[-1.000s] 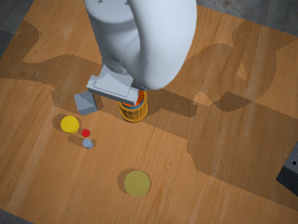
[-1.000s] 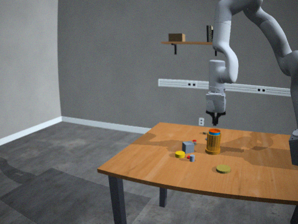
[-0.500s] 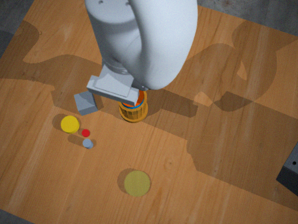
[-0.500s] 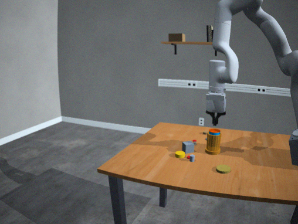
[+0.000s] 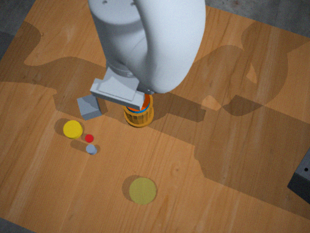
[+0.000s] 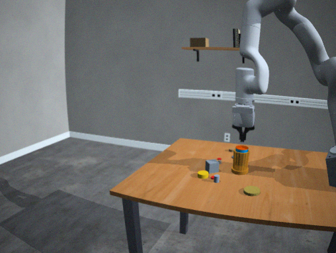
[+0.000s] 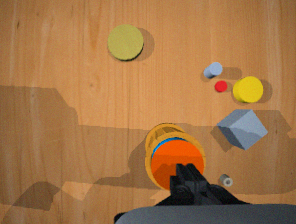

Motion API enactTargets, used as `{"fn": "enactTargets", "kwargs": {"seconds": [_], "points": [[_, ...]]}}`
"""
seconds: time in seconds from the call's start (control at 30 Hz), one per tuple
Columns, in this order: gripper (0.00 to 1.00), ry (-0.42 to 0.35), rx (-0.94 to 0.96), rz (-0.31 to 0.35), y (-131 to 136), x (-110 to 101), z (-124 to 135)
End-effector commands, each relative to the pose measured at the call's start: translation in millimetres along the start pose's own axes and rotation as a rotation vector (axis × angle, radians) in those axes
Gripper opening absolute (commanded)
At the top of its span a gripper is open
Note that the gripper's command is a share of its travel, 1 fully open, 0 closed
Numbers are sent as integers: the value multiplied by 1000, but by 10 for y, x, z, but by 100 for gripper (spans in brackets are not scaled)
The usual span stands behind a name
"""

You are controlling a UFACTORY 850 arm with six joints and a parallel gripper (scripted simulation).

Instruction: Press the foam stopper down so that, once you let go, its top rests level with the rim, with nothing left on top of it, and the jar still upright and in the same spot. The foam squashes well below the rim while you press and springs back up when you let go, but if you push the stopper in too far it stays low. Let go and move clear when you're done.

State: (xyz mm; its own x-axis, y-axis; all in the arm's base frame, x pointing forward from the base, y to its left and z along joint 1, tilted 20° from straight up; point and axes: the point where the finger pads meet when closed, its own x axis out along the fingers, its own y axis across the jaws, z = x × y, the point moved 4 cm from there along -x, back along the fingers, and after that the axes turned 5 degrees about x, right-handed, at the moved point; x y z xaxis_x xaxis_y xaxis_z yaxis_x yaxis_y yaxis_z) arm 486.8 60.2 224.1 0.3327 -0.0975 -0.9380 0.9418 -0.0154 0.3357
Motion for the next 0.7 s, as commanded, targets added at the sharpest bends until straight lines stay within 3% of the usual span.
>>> {"fn": "enactTargets", "kwargs": {"seconds": [0.0, 0.67], "points": [[0, 0, 0, 1, 7, -5, -1], [0, -1, 0, 3, -1, 83, -7]]}}
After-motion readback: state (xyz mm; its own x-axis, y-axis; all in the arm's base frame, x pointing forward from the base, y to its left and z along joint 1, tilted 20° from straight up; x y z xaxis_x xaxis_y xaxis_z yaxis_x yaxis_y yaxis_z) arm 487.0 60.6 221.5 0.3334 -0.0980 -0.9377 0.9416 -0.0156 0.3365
